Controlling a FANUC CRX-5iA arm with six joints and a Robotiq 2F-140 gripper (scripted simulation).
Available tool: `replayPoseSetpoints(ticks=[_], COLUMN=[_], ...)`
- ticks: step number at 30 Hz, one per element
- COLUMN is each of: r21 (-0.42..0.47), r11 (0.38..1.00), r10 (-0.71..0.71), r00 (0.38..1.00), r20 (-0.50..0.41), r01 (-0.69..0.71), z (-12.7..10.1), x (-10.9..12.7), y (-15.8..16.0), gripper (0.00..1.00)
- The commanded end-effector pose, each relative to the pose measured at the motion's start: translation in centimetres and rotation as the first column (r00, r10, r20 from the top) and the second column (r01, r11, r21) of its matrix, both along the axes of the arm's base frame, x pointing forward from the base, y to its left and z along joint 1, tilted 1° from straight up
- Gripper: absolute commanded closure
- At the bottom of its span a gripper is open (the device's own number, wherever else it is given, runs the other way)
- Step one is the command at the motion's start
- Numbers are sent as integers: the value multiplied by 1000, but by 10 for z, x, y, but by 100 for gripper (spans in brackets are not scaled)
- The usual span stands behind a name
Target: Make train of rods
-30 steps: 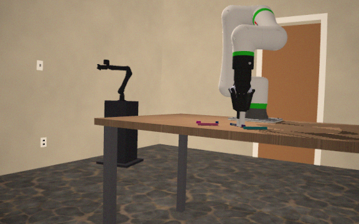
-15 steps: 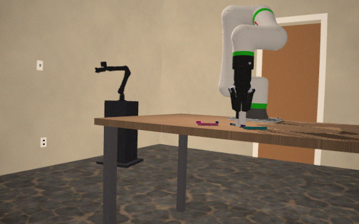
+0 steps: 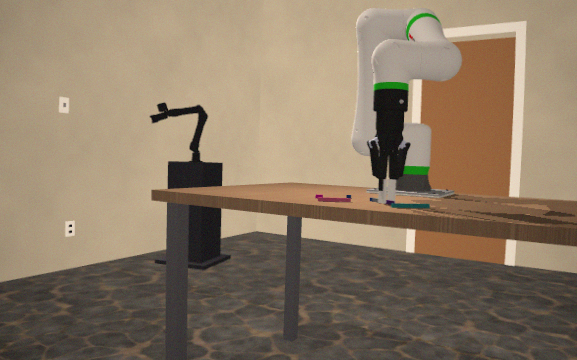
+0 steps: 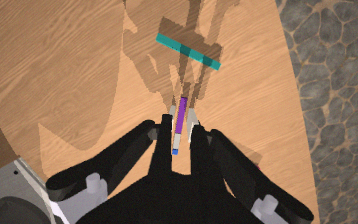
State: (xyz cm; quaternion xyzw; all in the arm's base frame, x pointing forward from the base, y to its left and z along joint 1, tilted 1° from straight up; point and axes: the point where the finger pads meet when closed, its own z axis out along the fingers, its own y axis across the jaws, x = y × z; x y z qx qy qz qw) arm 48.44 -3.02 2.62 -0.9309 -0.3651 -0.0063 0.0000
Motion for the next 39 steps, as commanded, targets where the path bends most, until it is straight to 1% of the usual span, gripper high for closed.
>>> replayPoseSetpoints(ticks=[1, 5, 10, 12, 18, 22, 26, 31, 32, 39], r21=[0, 0, 0, 0, 0, 0, 0, 0, 0, 0], r11=[1000, 1000, 1000, 1000, 1000, 1000, 1000, 1000, 1000, 1000], r10=[0, 0, 0, 0, 0, 0, 0, 0, 0, 0], r00=[1000, 1000, 1000, 1000, 1000, 1000, 1000, 1000, 1000, 1000], r20=[0, 0, 0, 0, 0, 0, 0, 0, 0, 0], r01=[0, 0, 0, 0, 0, 0, 0, 0, 0, 0], z=[2, 11, 34, 34, 66, 82, 89, 90, 90, 90], x=[0, 0, 0, 0, -1, -1, -1, -1, -1, -1], y=[0, 0, 0, 0, 0, 0, 0, 0, 0, 0], gripper=[85, 85, 85, 85, 85, 85, 85, 85, 0, 0])
